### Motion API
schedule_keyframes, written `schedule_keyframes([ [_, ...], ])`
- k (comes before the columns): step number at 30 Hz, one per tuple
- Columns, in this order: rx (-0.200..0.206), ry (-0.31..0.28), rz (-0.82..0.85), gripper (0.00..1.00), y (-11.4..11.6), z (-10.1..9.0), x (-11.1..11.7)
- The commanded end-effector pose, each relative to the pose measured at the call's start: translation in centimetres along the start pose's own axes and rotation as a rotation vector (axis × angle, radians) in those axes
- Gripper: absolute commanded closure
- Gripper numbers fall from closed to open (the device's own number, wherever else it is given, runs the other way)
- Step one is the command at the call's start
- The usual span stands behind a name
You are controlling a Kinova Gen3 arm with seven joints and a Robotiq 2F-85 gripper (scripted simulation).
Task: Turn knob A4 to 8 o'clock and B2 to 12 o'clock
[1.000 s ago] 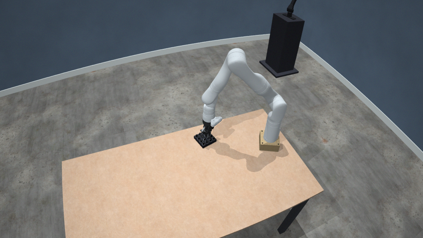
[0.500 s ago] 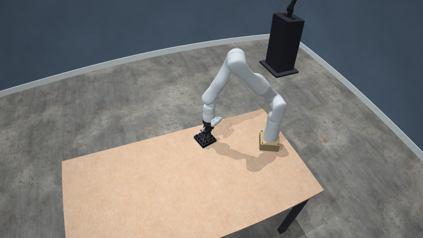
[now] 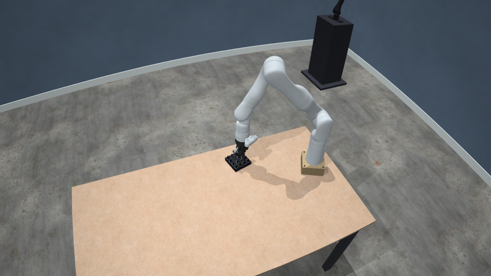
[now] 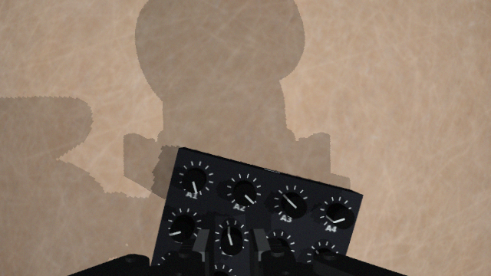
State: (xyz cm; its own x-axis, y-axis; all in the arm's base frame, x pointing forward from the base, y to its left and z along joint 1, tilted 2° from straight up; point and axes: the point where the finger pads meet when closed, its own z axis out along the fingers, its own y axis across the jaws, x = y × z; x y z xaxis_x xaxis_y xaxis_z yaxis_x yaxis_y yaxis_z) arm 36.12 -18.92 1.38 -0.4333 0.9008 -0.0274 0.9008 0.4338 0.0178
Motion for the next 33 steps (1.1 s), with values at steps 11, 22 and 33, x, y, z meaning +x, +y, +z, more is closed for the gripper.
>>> schedule_keyframes([
  [11,-0.001,-0.001,0.0,0.81,0.0,-0.1,0.0],
  [22,-0.001,-0.001,0.0,0.81,0.0,0.2,0.0],
  [33,-0.001,-0.001,0.0,0.81,0.0,1.0,0.0],
])
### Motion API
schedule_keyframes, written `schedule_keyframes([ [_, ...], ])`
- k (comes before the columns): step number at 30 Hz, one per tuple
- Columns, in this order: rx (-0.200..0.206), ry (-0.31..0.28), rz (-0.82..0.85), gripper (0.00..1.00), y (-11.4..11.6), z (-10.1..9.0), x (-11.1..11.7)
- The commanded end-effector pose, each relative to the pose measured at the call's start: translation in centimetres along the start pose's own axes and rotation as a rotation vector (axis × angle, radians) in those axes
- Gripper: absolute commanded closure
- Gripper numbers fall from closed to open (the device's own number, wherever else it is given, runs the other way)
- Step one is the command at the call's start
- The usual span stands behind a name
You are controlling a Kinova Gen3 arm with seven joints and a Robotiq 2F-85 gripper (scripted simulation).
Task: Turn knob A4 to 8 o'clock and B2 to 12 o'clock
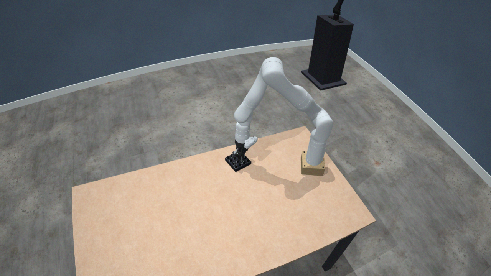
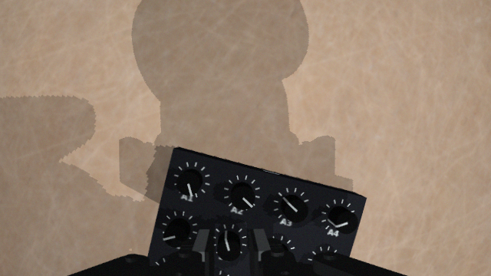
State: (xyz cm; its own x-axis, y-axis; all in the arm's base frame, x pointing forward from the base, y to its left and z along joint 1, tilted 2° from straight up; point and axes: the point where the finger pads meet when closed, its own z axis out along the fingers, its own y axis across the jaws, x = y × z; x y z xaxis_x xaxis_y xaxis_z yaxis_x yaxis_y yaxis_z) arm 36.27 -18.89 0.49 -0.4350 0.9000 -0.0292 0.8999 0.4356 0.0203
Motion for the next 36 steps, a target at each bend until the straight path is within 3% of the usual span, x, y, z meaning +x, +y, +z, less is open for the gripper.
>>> schedule_keyframes([
  [1,0.001,0.001,0.002,0.81,-0.1,0.15,-0.03],
  [36,0.001,0.001,0.002,0.81,-0.1,0.45,-0.03],
])
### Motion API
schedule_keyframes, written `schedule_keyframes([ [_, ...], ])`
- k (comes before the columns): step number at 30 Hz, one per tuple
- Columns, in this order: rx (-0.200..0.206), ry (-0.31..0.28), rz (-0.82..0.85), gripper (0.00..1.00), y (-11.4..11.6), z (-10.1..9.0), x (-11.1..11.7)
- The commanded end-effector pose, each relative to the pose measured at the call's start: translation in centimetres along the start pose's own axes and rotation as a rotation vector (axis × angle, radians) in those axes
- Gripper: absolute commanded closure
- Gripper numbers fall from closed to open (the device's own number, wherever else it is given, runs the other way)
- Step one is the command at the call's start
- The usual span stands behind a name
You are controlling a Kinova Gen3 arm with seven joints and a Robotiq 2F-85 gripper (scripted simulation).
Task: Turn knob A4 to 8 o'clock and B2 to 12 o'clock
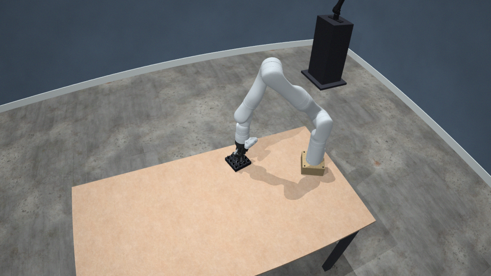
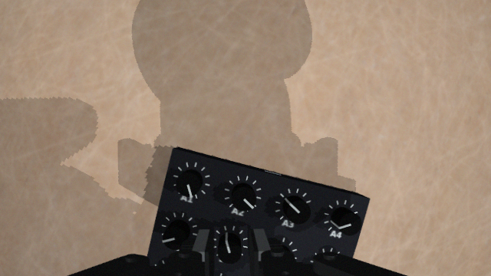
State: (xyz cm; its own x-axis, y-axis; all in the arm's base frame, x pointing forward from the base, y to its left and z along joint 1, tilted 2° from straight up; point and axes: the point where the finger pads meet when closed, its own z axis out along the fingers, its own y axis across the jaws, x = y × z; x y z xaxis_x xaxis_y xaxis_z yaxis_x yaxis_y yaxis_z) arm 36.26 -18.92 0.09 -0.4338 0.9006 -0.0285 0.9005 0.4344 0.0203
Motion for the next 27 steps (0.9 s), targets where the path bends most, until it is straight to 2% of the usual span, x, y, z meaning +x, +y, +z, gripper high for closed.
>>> schedule_keyframes([
  [1,0.001,0.0,0.001,0.81,-0.07,0.05,-0.01],
  [9,0.001,0.0,0.001,0.81,-0.07,0.05,-0.01],
  [10,0.001,0.0,0.001,0.92,-0.07,0.05,-0.01],
  [27,0.001,0.0,0.001,0.92,-0.07,0.05,-0.01],
])
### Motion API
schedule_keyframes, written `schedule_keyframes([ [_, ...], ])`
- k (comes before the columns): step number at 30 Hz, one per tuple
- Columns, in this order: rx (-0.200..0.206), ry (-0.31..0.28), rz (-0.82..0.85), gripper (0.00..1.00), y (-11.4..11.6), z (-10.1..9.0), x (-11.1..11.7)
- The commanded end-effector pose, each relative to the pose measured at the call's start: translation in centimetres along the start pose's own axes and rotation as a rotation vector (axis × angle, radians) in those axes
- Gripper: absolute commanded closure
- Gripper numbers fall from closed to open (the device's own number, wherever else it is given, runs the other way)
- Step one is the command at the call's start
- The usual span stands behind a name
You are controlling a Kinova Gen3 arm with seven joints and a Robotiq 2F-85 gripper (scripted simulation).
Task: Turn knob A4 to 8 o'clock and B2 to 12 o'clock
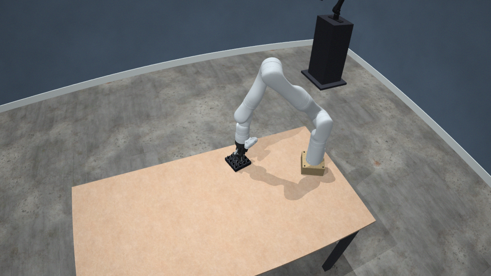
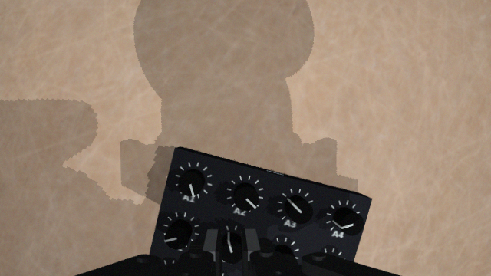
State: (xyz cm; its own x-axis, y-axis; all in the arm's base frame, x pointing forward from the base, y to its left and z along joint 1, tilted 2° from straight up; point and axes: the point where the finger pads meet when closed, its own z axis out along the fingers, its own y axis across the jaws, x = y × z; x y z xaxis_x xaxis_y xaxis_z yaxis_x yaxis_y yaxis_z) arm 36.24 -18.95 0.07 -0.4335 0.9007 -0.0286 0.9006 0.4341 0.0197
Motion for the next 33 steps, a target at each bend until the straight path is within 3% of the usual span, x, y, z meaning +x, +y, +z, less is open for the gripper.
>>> schedule_keyframes([
  [1,0.001,0.0,0.0,0.92,-0.04,0.03,0.0],
  [22,0.001,0.0,0.028,0.92,-0.04,0.03,0.0],
  [33,0.001,0.0,0.259,0.92,-0.04,0.03,0.0],
])
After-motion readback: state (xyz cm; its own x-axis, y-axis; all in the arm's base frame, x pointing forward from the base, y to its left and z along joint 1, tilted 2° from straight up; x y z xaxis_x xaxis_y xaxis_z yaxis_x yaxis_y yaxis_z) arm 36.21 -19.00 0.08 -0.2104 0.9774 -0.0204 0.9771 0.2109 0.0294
